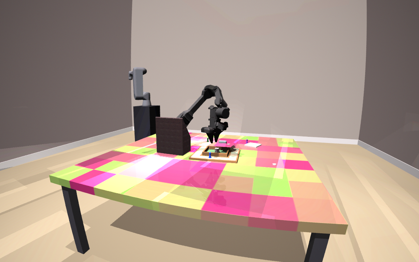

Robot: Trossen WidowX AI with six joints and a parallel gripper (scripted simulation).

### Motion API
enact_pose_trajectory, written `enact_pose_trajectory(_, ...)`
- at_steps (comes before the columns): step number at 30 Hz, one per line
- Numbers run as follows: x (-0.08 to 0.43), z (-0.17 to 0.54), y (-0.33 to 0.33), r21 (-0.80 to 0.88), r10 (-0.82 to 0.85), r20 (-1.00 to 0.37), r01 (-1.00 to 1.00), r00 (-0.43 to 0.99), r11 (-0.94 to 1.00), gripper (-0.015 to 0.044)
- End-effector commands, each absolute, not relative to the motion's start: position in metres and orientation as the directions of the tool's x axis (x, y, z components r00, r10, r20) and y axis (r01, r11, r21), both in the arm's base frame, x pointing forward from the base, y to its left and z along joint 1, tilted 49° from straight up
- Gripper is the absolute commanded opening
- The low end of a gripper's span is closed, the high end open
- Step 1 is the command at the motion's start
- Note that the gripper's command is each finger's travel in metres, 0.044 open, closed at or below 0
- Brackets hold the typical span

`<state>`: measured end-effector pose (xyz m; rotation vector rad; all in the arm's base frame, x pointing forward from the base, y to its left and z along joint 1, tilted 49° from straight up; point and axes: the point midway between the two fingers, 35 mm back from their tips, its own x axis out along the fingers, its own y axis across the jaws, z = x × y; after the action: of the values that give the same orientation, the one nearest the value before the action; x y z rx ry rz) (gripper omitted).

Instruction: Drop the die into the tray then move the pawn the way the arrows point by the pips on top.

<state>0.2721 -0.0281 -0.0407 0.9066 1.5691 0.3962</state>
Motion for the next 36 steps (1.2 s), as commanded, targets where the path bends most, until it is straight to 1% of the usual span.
enact_pose_trajectory(1, 0.266, -0.087, -0.049, 0.675, 0.748, -0.663, -0.405, 0.034, 0.617, 0.02)
enact_pose_trajectory(2, 0.265, -0.089, -0.049, 0.66, 0.749, -0.662, -0.446, 0.034, 0.604, 0.02)
enact_pose_trajectory(4, 0.265, -0.09, -0.05, 0.652, 0.749, -0.662, -0.467, 0.035, 0.598, 0.02)
enact_pose_trajectory(20, 0.265, -0.091, -0.051, 0.652, 0.749, -0.662, -0.467, 0.035, 0.598, 0.02)
enact_pose_trajectory(36, 0.267, -0.109, -0.031, 0.652, 0.749, -0.661, -0.467, 0.035, 0.597, 0.02)
